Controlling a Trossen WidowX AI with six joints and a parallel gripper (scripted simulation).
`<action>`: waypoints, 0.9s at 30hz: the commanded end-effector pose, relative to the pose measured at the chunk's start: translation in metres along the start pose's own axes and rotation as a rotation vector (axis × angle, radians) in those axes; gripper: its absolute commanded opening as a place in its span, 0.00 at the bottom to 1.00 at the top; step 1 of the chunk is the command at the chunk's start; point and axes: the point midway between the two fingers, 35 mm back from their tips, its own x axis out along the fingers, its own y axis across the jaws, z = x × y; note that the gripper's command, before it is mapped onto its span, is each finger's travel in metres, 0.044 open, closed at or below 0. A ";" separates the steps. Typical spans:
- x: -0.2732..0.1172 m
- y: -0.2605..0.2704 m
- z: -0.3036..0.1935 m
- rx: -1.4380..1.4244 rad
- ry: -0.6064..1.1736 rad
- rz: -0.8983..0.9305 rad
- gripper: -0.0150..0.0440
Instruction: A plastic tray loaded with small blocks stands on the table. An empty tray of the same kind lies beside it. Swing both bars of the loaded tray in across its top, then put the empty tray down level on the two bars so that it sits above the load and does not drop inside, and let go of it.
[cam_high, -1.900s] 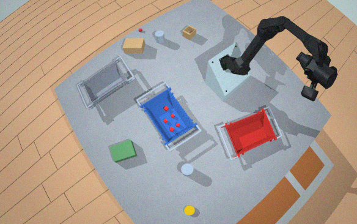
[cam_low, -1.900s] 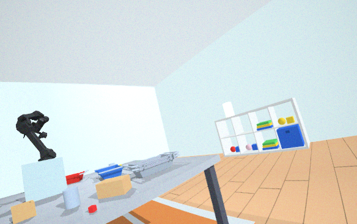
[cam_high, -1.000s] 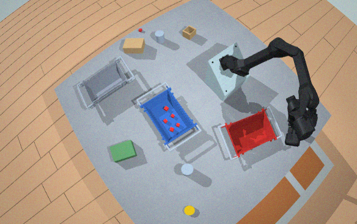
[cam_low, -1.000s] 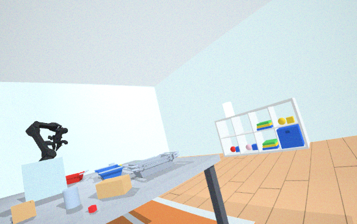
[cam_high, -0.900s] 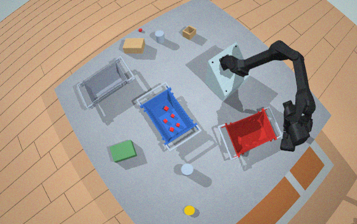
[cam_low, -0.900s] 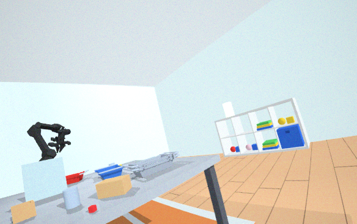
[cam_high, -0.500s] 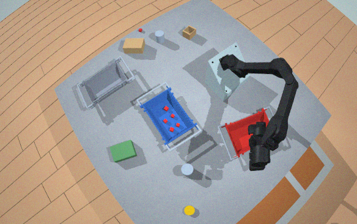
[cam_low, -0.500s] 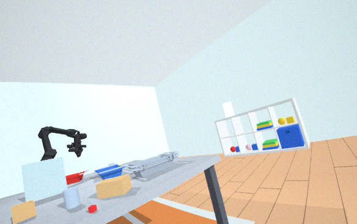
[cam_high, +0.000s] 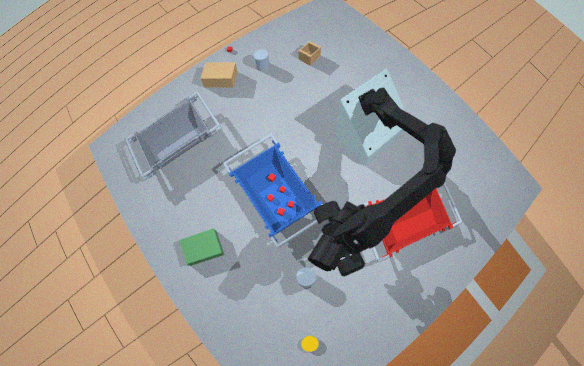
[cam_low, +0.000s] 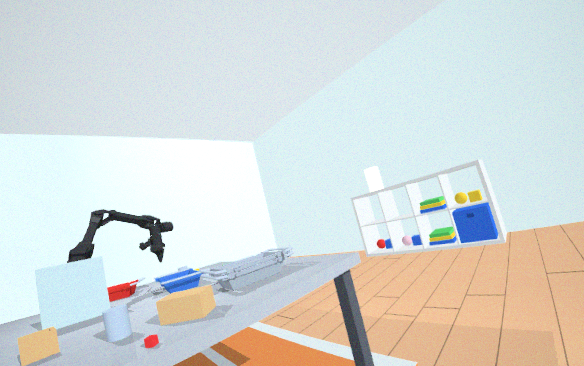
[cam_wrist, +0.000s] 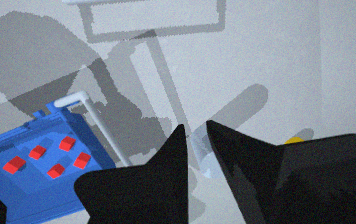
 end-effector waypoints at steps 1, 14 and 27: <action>0.017 0.057 -0.039 -0.122 -0.007 0.052 0.40; 0.027 0.091 -0.058 -0.209 -0.016 0.072 0.40; 0.083 0.095 -0.057 -0.208 -0.016 0.069 0.40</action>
